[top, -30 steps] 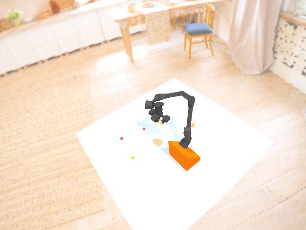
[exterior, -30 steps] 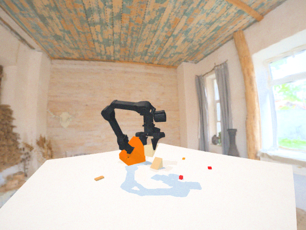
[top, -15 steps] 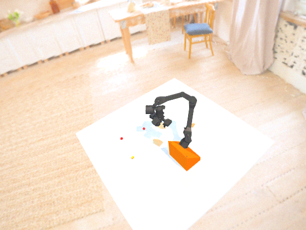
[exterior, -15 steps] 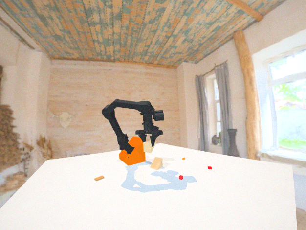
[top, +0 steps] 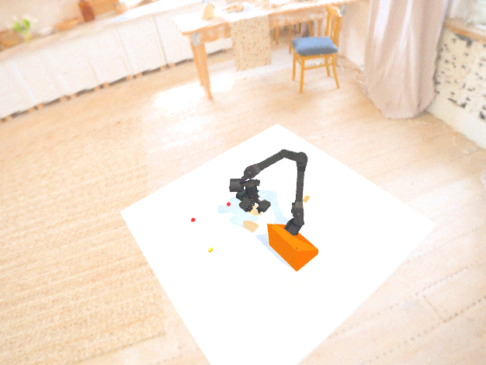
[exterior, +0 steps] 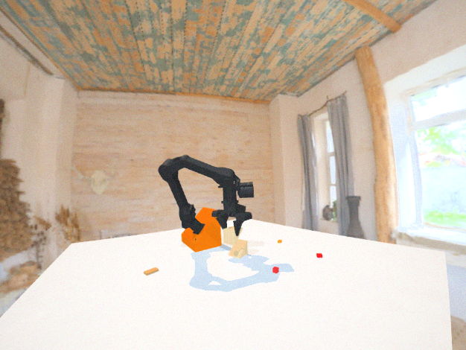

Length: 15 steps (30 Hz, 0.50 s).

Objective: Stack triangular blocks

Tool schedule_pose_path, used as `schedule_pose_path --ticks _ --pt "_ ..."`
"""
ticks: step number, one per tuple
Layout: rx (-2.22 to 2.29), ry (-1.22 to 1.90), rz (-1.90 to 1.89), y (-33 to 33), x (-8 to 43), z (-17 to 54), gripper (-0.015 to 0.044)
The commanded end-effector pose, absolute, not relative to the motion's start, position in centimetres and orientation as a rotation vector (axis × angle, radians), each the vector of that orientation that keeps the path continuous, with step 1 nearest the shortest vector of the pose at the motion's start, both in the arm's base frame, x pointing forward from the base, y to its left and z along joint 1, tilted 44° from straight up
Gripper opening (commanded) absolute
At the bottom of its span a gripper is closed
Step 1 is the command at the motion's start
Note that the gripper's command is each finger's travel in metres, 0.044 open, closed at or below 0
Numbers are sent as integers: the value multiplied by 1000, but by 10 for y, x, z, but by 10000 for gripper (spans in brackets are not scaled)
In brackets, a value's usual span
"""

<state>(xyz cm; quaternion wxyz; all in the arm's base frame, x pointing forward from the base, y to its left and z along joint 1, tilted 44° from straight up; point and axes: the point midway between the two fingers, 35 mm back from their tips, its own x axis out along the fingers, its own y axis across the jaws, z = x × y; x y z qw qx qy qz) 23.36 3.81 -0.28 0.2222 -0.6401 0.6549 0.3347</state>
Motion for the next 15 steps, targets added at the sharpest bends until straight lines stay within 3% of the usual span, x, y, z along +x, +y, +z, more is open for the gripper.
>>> schedule_pose_path --ticks 1,15 --pt "-1778 1809 925 32 231 -14 0" --pt "-1779 1809 924 21 228 -42 0"
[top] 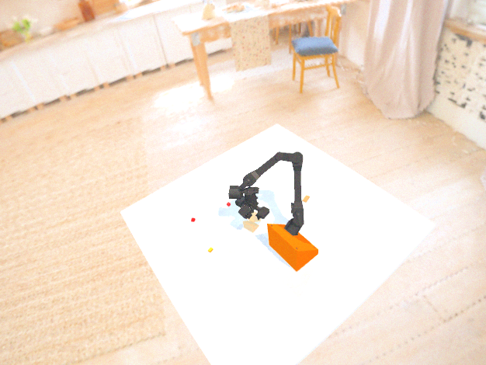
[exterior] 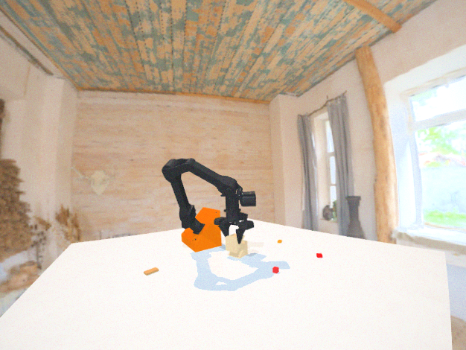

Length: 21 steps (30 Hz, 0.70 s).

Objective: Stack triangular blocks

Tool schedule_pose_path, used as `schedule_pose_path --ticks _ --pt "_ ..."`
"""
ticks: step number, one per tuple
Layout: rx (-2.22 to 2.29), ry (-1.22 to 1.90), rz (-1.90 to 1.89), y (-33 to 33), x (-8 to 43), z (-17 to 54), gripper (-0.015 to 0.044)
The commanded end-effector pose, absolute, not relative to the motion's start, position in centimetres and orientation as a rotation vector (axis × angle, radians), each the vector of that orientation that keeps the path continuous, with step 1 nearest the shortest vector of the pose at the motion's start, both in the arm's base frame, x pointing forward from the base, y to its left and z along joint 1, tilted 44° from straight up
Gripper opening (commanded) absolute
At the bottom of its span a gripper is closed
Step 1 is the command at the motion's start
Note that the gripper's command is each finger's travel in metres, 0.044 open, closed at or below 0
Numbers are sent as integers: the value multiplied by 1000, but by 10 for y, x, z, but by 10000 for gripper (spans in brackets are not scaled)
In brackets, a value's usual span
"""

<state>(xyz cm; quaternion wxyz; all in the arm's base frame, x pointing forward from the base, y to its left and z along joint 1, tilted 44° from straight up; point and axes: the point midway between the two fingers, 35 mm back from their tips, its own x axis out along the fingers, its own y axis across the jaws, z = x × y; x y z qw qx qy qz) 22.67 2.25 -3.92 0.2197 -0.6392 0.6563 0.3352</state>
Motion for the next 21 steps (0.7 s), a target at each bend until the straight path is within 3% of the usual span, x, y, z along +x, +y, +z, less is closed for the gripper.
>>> schedule_pose_path --ticks 1,21 --pt "-1782 1810 919 21 228 -42 0" --pt "-1791 1809 915 20 229 -42 0"
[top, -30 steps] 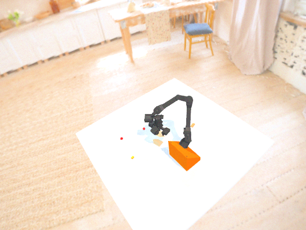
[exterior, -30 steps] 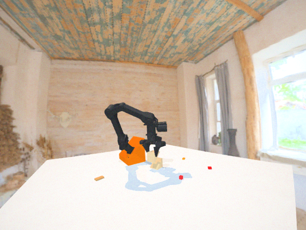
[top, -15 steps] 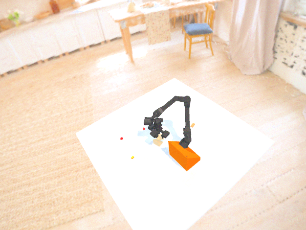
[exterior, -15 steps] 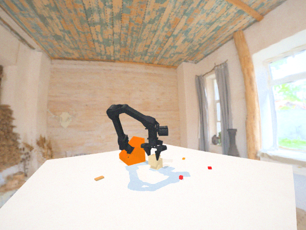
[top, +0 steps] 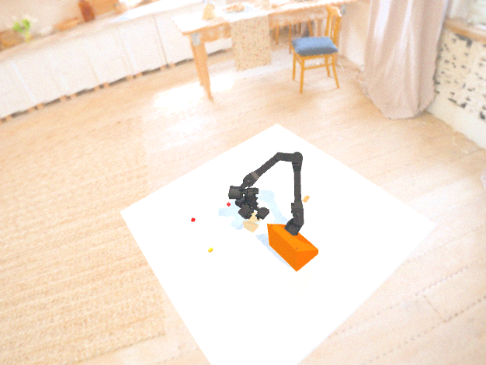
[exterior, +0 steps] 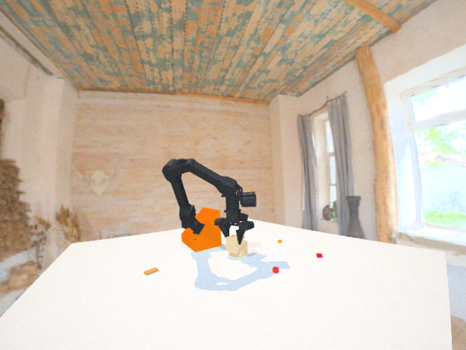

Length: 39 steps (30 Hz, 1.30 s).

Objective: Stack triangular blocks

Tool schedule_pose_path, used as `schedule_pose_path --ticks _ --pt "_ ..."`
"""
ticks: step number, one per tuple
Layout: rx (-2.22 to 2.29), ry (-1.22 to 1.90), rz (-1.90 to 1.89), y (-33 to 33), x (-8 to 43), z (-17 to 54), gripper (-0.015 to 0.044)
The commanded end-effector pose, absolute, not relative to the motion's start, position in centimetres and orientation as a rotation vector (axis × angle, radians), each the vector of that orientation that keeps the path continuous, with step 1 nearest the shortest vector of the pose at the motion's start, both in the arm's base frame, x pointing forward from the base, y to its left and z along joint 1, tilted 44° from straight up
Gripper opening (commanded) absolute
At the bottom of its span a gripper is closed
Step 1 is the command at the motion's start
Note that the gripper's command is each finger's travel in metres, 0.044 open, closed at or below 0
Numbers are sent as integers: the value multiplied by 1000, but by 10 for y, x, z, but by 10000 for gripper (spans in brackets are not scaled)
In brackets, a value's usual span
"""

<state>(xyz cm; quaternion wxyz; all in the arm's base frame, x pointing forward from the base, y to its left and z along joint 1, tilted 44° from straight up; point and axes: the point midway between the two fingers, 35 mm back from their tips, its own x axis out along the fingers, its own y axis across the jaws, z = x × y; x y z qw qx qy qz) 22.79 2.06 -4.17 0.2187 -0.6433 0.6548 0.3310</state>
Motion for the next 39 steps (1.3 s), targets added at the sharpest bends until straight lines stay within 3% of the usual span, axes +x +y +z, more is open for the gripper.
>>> schedule_pose_path --ticks 1,39 --pt "-1793 1809 915 20 229 -42 0" --pt "-1794 1809 913 12 227 -62 0"
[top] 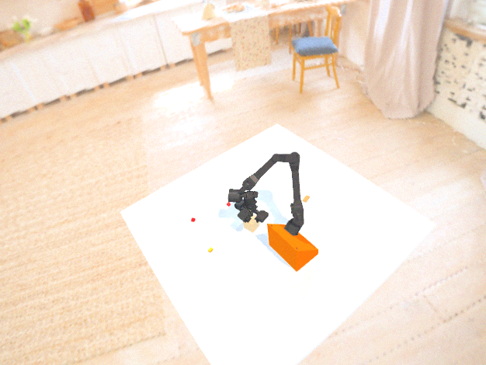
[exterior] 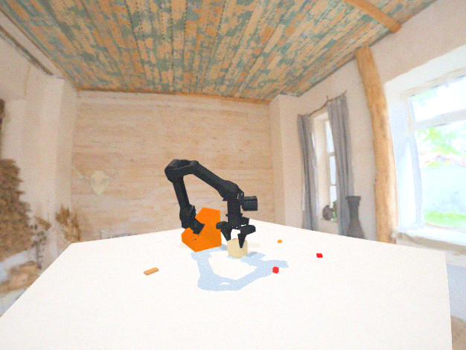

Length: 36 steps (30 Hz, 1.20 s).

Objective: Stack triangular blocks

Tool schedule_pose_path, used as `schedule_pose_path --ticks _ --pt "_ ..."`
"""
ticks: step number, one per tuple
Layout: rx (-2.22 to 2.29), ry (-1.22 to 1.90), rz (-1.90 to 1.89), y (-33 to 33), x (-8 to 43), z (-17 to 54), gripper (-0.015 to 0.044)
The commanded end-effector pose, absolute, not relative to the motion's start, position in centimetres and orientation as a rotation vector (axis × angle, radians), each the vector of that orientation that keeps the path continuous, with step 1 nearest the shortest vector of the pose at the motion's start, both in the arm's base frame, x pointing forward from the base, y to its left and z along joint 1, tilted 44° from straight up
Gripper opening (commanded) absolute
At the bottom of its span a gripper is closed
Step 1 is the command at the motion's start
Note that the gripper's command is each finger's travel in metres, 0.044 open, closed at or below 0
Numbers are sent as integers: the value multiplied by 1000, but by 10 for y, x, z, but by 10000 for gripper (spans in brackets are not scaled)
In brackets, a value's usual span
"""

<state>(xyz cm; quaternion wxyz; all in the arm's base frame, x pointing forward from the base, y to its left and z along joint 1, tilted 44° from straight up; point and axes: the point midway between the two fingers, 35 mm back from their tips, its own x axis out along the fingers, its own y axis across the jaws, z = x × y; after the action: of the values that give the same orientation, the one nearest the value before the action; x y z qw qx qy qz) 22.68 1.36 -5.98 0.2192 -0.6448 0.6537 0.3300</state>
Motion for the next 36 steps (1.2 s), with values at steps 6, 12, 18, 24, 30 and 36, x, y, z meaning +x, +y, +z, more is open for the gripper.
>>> schedule_pose_path --ticks 6,12,18,24,30,36 --pt "-1794 1808 913 11 227 -63 0" --pt "-1794 1808 913 11 227 -63 0" --pt "-1794 1808 913 11 227 -64 0" --pt "-1795 1808 913 11 227 -65 0" --pt "-1785 1810 914 11 226 -65 0" --pt "-1797 1807 911 11 227 -65 0"
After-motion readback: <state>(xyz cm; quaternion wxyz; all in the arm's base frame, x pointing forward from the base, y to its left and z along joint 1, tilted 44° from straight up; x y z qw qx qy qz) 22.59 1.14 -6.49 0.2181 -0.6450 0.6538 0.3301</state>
